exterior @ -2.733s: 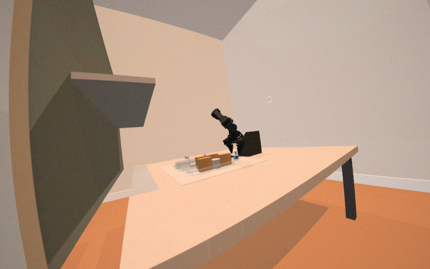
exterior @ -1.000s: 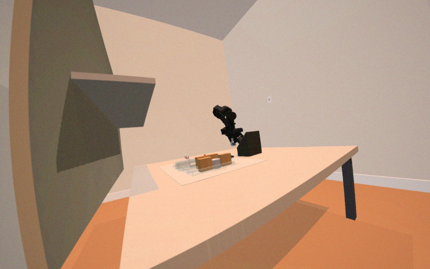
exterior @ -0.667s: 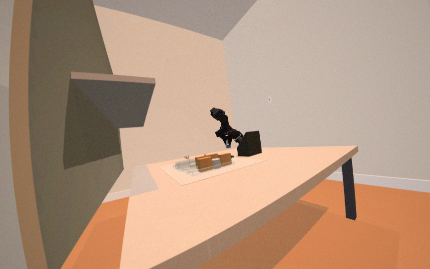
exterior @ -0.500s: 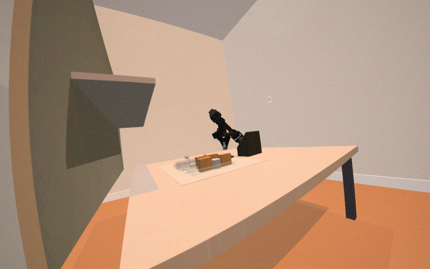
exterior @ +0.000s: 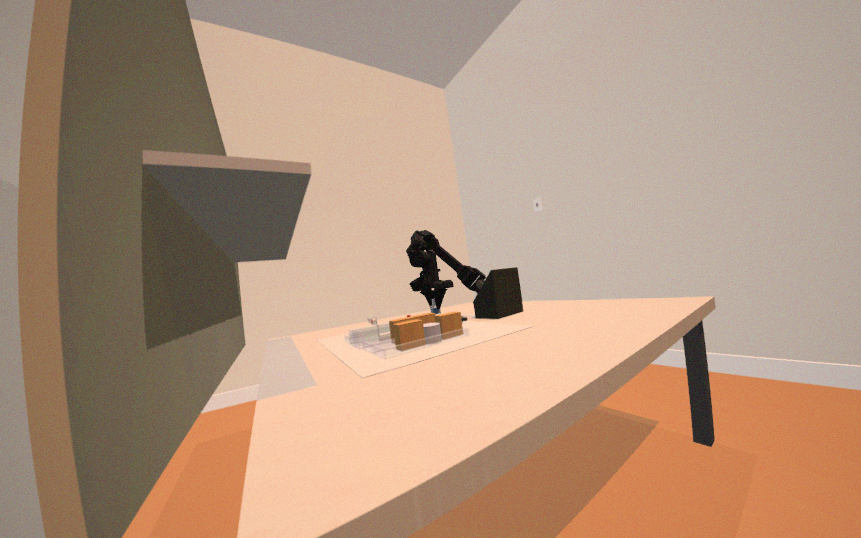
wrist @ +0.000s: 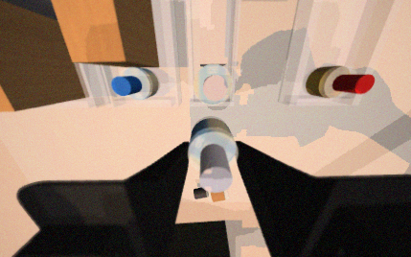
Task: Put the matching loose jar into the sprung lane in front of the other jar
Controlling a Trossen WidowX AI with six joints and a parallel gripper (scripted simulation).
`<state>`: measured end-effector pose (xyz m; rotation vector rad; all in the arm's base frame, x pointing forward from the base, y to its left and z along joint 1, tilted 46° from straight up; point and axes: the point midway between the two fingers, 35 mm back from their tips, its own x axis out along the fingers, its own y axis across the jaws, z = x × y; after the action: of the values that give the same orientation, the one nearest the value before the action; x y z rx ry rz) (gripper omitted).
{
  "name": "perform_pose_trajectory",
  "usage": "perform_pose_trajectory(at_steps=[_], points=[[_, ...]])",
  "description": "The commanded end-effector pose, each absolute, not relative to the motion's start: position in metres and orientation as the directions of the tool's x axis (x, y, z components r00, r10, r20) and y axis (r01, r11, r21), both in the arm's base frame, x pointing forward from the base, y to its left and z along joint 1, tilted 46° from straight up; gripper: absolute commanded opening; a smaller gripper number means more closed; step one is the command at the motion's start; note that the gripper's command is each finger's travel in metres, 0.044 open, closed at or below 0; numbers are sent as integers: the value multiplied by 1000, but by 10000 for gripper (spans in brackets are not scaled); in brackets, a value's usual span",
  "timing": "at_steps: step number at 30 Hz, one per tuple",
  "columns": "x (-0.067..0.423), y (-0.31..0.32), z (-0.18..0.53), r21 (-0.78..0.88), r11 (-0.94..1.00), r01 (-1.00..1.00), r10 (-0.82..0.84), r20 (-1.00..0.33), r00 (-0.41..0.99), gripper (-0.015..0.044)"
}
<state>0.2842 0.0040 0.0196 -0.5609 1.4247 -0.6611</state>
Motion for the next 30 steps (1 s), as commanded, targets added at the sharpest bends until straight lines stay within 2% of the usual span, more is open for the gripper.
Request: perform_pose_trajectory(at_steps=[1, 30], points=[[286, -3, 17, -709, 700, 79, -713, -701, 30, 0], [293, -15, 5, -710, 700, 79, -714, -700, 30, 0]])
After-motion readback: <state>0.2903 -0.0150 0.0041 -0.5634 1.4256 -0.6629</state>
